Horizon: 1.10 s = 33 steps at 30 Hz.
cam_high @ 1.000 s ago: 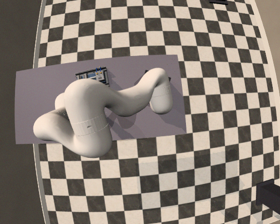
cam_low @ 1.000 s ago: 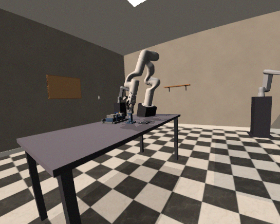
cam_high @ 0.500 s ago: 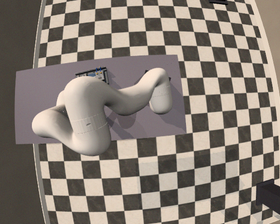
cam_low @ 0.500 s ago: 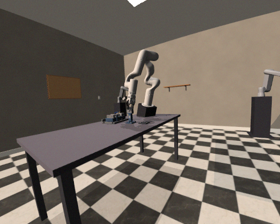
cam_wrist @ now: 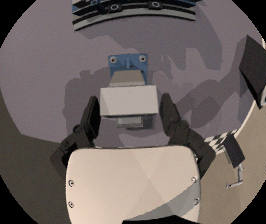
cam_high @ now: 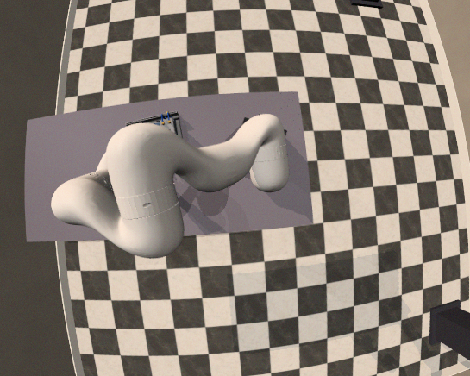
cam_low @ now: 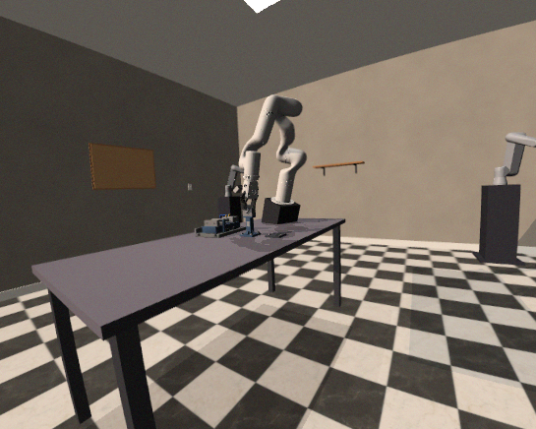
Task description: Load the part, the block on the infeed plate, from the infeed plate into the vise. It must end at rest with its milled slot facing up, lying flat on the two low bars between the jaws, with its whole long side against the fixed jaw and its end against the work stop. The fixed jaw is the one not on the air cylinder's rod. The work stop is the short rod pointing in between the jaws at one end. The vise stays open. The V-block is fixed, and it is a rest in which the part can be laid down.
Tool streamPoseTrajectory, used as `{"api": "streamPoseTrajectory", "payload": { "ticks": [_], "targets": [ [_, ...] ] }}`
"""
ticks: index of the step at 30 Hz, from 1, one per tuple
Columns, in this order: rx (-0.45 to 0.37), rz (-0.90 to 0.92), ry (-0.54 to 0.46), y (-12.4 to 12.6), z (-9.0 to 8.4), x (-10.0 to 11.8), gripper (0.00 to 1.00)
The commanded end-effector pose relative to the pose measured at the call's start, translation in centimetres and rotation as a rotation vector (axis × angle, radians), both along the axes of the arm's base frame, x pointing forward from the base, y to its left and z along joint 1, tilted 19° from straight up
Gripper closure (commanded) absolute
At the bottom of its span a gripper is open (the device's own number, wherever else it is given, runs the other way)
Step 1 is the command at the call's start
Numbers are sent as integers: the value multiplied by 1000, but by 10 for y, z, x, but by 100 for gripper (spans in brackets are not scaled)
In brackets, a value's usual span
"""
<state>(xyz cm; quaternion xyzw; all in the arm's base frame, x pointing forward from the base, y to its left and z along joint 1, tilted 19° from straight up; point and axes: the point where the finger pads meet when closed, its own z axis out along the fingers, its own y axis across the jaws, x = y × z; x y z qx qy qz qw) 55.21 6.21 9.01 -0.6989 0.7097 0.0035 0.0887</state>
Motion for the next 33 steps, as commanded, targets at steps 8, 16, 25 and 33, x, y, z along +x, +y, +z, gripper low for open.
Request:
{"api": "streamPoseTrajectory", "payload": {
  "ticks": [8, 16, 25, 33],
  "targets": [
    [69, 9, -7, -1, 0, 1, 11],
    [130, 16, -10, -2, 0, 1, 11],
    [202, 25, -10, -2, 0, 1, 11],
    [312, 39, -13, -3, 0, 1, 11]
  ]
}}
